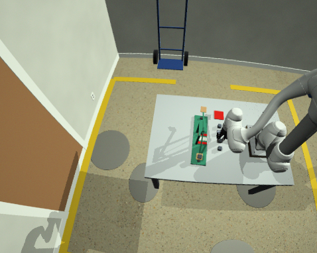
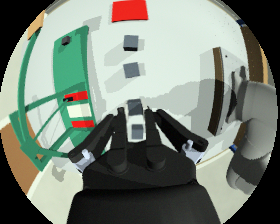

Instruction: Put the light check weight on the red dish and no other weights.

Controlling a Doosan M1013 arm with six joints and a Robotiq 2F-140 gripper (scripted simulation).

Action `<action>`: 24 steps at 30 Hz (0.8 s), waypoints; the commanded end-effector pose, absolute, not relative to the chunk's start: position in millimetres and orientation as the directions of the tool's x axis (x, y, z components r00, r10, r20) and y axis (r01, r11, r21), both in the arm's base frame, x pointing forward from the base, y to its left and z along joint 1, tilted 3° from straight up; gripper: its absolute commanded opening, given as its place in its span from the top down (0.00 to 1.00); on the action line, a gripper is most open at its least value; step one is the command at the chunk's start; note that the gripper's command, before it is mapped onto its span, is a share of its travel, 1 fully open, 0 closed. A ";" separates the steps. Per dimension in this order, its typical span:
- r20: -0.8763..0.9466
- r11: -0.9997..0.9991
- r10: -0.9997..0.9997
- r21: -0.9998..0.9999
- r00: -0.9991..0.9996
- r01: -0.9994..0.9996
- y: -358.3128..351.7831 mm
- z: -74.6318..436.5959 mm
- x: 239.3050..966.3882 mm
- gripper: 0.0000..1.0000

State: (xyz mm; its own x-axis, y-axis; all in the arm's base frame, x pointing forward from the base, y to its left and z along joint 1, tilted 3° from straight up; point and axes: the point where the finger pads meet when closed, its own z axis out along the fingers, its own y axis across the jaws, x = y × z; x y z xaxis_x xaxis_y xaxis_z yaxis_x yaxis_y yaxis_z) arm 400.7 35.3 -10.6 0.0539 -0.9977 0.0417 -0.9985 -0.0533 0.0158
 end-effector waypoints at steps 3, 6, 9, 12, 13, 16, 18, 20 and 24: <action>0.042 -0.053 -0.998 0.016 0.054 -0.998 35.4 -10.6 400.6 0.76; 0.042 -0.053 -0.998 0.016 0.054 -0.998 35.4 -10.7 400.6 0.76; 0.042 -0.053 -0.998 0.016 0.054 -0.998 35.4 -11.0 400.6 0.76; 0.042 -0.053 -0.998 0.016 0.054 -0.998 35.3 -11.7 400.6 0.76; 0.042 -0.053 -0.998 0.016 0.054 -0.998 35.3 -12.0 400.6 0.76; 0.042 -0.053 -0.998 0.016 0.054 -0.998 35.3 -12.2 400.6 0.76; 0.042 -0.053 -0.998 0.016 0.054 -0.998 35.3 -12.9 400.6 0.76; 0.042 -0.053 -0.998 0.016 0.054 -0.998 35.3 -13.4 400.6 0.76; 0.042 -0.053 -0.998 0.016 0.054 -0.998 35.2 -14.3 400.6 0.76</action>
State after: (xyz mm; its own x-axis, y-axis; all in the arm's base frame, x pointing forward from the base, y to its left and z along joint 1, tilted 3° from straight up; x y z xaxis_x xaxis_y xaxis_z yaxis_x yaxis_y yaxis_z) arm 400.6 35.2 -14.0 0.0539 -0.9977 0.0417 -0.9985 -0.0533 0.0158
